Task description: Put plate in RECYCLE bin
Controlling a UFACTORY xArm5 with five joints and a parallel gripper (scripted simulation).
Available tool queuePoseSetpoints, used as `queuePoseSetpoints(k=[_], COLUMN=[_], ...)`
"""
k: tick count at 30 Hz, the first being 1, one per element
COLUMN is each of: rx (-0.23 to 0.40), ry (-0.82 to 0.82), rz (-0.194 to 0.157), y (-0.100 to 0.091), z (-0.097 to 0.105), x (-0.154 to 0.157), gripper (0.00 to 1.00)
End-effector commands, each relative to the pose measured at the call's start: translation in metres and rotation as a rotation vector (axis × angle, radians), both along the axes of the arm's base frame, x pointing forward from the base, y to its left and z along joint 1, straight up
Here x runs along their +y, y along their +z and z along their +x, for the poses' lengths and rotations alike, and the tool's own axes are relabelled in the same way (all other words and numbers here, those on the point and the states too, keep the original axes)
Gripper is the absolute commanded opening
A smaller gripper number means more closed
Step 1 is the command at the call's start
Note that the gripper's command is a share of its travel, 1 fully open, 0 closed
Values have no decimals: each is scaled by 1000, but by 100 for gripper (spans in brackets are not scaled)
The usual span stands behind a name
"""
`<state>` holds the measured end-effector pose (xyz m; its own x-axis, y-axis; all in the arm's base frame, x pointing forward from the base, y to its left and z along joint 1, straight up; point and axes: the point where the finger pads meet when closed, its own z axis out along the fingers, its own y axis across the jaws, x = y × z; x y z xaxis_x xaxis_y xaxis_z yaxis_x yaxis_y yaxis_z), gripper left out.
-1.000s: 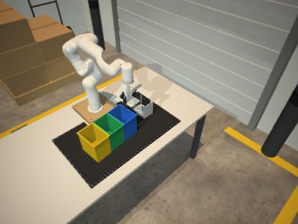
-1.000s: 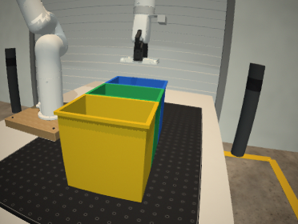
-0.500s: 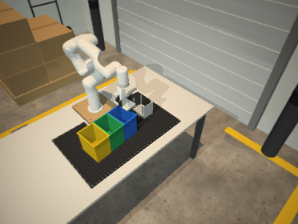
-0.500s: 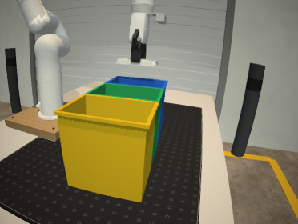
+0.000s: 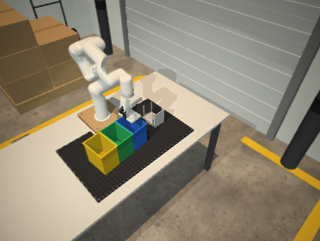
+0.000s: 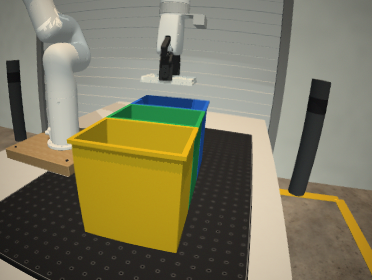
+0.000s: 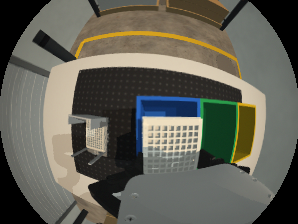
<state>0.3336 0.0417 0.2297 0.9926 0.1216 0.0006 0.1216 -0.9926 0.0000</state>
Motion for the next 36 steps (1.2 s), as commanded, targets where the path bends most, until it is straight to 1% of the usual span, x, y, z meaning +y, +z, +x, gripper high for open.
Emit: queuePoseSetpoints(k=[1,3,18,20,36], rx=[-4,-4,-4,-4,-4], ry=[1,1,1,1,1], rz=[0,0,0,0,-1], y=[1,1,-1,-1,-3], z=[3,3,11,11,20], x=[-13,-13,-62,-62,-111], gripper=[0,0,0,0,0])
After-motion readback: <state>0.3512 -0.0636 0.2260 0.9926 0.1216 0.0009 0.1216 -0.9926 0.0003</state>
